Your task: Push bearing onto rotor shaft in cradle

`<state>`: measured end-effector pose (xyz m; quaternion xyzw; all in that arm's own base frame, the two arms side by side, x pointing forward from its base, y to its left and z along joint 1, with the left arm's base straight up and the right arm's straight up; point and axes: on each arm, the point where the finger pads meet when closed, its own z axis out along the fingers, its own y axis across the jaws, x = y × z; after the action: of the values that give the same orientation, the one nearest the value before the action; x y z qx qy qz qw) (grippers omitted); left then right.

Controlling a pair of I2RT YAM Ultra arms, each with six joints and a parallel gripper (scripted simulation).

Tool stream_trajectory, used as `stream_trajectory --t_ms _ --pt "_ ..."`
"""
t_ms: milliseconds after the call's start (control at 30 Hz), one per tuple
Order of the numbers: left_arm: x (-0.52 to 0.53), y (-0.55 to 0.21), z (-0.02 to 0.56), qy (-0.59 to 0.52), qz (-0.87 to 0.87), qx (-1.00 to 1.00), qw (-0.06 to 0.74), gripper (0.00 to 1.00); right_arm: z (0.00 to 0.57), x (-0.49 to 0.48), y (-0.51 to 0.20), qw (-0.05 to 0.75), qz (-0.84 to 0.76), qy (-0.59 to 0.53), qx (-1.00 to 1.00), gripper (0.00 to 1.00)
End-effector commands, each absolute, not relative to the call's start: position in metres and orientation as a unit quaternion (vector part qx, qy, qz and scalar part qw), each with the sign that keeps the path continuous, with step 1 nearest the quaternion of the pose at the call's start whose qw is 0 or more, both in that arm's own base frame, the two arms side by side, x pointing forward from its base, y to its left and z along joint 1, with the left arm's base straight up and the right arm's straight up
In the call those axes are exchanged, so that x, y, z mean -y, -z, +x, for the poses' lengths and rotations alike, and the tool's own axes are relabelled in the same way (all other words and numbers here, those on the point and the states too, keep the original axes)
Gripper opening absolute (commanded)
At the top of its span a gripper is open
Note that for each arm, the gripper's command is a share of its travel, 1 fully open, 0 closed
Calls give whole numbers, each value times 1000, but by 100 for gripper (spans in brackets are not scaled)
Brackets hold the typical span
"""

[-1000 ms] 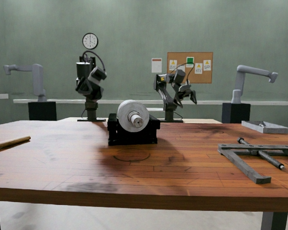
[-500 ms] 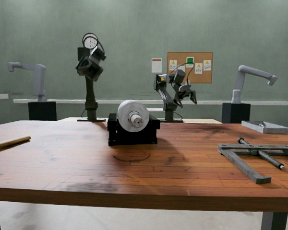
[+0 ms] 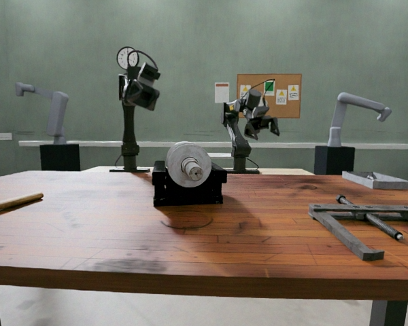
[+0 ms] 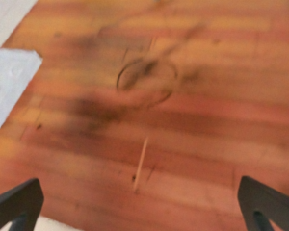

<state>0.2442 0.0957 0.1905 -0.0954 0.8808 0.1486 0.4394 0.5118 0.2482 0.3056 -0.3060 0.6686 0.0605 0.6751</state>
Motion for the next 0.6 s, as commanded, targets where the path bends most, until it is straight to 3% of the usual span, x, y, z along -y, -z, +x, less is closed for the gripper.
stream_trajectory --t_ms 0,300,567 --pt "-90 -222 273 -132 -90 -858 489 100 498 -253 -314 674 -228 -73 -699 44" --pt "-78 -261 302 -112 -72 -831 541 100 481 -277 -302 659 -156 -100 -729 44" --pt "-56 -310 333 -78 -50 -793 602 100 451 -302 -250 616 -85 -107 -776 44"
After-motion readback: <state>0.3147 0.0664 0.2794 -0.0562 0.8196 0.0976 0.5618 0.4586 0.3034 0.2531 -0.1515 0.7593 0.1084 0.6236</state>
